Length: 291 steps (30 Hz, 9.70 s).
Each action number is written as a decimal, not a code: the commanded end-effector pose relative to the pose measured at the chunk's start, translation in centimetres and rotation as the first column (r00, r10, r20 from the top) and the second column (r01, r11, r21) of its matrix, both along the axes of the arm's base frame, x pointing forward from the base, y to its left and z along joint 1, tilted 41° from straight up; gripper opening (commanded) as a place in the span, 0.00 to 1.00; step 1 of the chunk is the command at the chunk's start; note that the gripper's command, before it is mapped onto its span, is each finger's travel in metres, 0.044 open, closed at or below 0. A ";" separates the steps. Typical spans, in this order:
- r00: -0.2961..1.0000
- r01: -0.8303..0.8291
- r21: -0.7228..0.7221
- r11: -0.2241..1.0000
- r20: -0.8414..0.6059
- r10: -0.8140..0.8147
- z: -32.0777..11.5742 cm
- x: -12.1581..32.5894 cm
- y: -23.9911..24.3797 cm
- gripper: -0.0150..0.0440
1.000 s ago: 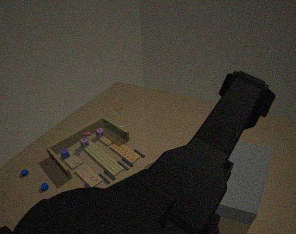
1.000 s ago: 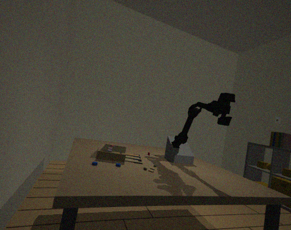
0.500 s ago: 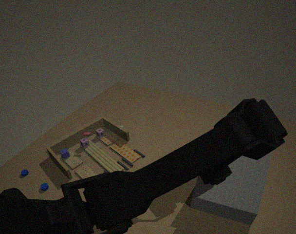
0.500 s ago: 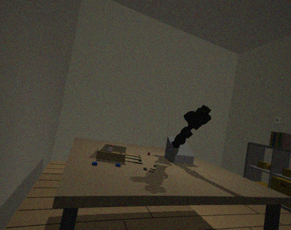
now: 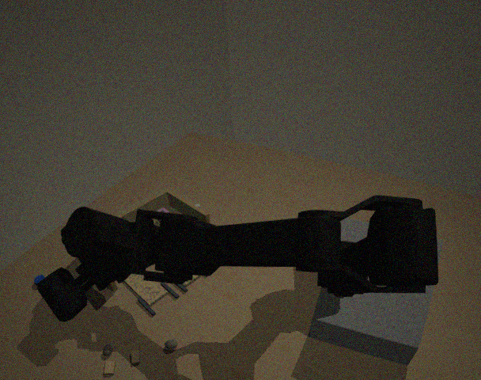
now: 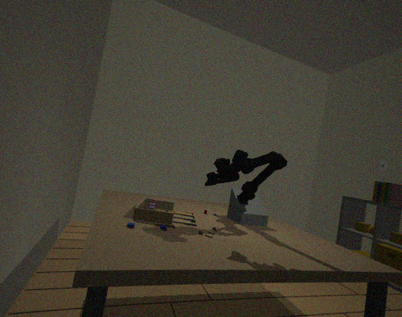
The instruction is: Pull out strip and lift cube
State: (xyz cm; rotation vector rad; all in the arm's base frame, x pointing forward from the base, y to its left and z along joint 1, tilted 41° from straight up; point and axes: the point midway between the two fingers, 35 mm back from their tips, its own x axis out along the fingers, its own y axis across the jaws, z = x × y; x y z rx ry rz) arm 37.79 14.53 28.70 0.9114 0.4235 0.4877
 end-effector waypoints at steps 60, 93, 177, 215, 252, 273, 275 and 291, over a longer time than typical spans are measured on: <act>0.466 -0.419 0.013 0.908 -0.855 0.227 -27.7 -0.1 -10.5 0.25; 0.462 -0.421 0.015 0.907 -0.857 0.228 -30.5 0.2 -8.4 0.25; 0.462 -0.421 0.018 0.907 -0.856 0.231 -33.6 0.2 -5.9 0.25; 0.459 -0.421 0.020 0.907 -0.858 0.232 -33.0 -3.6 -4.8 0.25; 0.456 -0.421 0.023 0.907 -0.859 0.233 -32.1 -8.9 -3.4 0.25; 0.454 -0.421 0.024 0.907 -0.860 0.233 -31.5 -11.9 -2.6 0.25; 0.453 -0.421 0.024 0.907 -0.860 0.234 -31.5 -12.2 -2.5 0.25; 0.452 -0.421 0.025 0.907 -0.861 0.234 -31.0 -14.5 -1.9 0.25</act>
